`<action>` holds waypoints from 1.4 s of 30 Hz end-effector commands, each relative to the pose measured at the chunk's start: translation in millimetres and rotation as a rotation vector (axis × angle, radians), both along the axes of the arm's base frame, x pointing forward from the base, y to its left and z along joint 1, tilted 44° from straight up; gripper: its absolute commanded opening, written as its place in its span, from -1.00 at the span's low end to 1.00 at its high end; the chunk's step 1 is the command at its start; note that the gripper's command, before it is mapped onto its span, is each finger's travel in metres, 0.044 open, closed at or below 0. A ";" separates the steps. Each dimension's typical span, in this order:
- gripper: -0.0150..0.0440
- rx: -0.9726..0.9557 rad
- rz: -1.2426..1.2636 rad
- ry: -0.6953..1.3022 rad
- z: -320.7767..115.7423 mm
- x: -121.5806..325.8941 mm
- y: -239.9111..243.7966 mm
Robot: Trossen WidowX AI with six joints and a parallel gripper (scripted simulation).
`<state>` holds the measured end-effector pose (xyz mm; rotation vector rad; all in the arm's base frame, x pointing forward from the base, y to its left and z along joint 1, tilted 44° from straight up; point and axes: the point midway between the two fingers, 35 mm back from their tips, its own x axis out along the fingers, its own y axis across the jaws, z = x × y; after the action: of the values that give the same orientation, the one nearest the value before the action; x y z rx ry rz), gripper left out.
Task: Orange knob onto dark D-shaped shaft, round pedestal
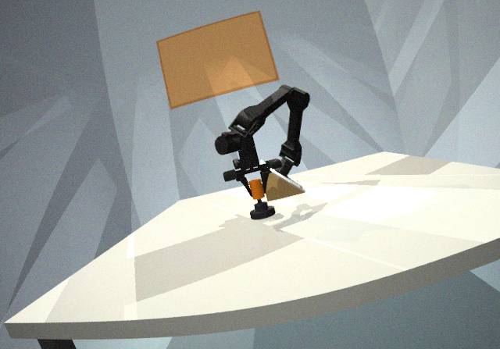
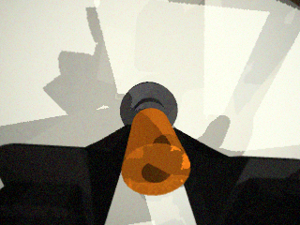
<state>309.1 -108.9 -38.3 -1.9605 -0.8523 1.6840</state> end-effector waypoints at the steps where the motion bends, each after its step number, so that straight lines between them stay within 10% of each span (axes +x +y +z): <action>1: -0.49 0.001 -0.005 0.004 -0.9 0.0 0.8; 42: -0.49 0.017 -0.157 0.147 -0.8 -0.1 0.6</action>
<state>309.1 -108.9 -38.4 -1.8191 -0.6470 1.6989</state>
